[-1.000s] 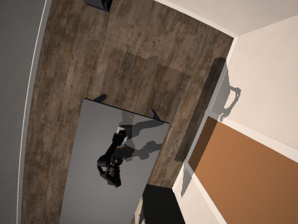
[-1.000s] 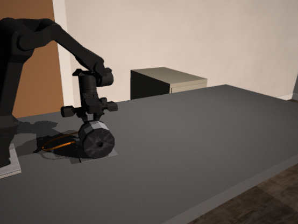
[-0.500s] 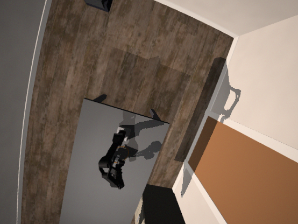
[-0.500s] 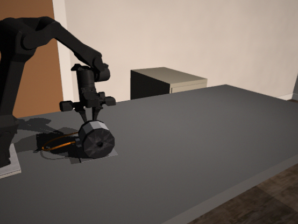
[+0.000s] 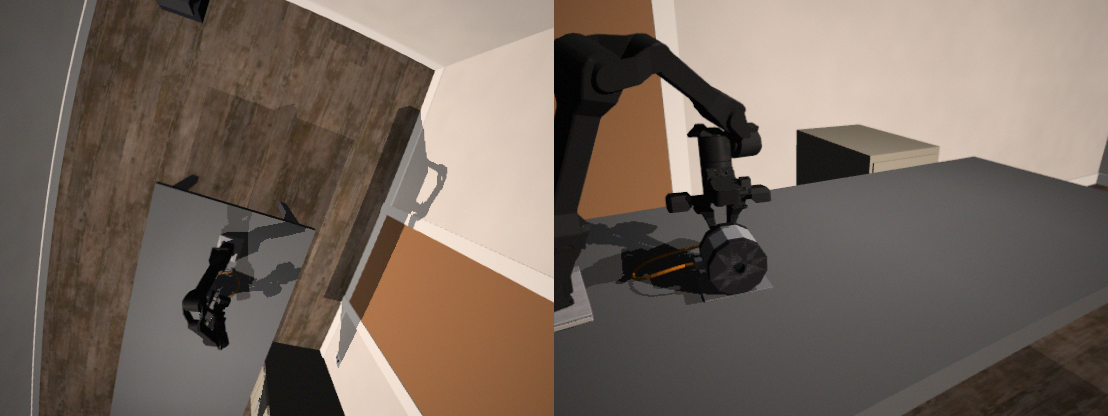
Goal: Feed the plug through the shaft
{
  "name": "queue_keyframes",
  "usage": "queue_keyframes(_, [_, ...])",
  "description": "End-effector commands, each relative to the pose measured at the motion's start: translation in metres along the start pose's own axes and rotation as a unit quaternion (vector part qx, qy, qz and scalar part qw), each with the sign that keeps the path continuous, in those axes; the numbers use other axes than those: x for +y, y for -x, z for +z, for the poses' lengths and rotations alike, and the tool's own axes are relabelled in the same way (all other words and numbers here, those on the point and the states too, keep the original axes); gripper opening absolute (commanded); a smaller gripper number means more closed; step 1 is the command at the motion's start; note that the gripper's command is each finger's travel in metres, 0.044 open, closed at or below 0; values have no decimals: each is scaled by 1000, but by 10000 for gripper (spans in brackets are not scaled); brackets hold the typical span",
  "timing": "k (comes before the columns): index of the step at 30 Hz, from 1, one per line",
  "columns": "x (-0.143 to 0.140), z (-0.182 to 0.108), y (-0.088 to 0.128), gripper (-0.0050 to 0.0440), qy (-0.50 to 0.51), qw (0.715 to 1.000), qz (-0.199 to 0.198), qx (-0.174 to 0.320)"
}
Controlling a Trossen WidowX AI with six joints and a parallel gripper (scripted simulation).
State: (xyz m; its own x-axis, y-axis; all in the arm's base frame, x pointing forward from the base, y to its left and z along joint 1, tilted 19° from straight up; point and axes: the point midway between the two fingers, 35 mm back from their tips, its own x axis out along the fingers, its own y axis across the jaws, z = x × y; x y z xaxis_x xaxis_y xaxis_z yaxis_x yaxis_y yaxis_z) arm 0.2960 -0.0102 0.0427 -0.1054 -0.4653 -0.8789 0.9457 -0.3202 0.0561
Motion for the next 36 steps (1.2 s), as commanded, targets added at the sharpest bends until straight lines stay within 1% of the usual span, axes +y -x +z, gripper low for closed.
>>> queue_keyframes(1, [-1, 3, -3, 100, 2, 1000, 1, -1])
queue_keyframes(4, [-1, 5, -7, 100, 2, 1000, 1, -1])
queue_keyframes(11, [-1, 5, -8, 100, 2, 1000, 1, -1])
queue_keyframes(21, [0, 4, -6, 33, -1, 1000, 2, 1])
queue_keyframes(23, [0, 4, -6, 33, -1, 1000, 2, 1])
queue_keyframes(28, [0, 4, -6, 0, -1, 1000, 2, 1])
queue_keyframes(36, [0, 10, -7, 0, 1, 1000, 1, 0])
